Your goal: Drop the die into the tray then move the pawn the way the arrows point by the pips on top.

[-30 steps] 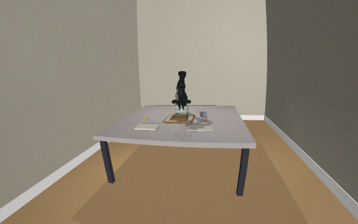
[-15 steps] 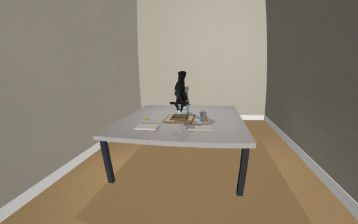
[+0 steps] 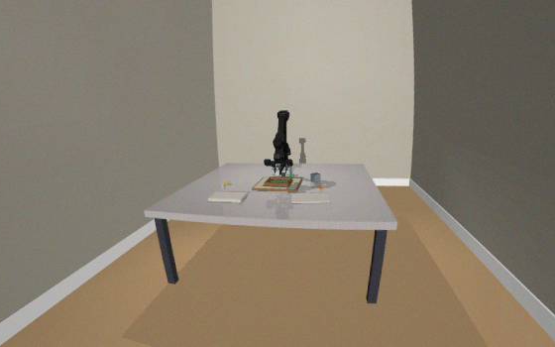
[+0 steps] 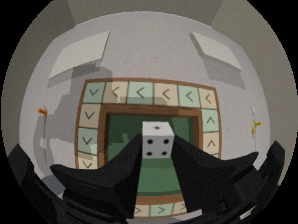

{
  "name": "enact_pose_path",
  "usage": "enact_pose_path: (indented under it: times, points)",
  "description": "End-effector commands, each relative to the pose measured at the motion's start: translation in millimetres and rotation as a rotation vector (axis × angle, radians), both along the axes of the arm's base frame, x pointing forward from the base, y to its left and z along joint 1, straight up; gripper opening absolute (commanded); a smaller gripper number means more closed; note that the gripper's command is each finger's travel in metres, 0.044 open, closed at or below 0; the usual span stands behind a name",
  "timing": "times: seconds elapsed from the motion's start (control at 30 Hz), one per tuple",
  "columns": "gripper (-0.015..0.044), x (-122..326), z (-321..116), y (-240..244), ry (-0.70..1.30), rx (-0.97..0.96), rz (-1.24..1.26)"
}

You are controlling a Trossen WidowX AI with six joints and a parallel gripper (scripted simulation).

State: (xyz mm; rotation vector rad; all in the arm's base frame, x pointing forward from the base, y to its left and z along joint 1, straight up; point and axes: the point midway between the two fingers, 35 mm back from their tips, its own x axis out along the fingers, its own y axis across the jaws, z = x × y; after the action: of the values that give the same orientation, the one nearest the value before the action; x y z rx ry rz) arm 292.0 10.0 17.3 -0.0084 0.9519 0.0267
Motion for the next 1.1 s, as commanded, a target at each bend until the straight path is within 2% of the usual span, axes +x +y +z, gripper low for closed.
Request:
enact_pose_path:
  times: [0.0,0.3,0.7,1.07]
  points:
    - [0.0000,-2,0,0,-0.205,0.003,-0.001]
    - [0.0000,1,-1,0,-0.256,0.005,-0.001]
    - [0.0000,-41,36,-3,-0.253,0.004,-0.001]
    - [0.0000,-42,37,-3,-0.253,0.004,-0.001]
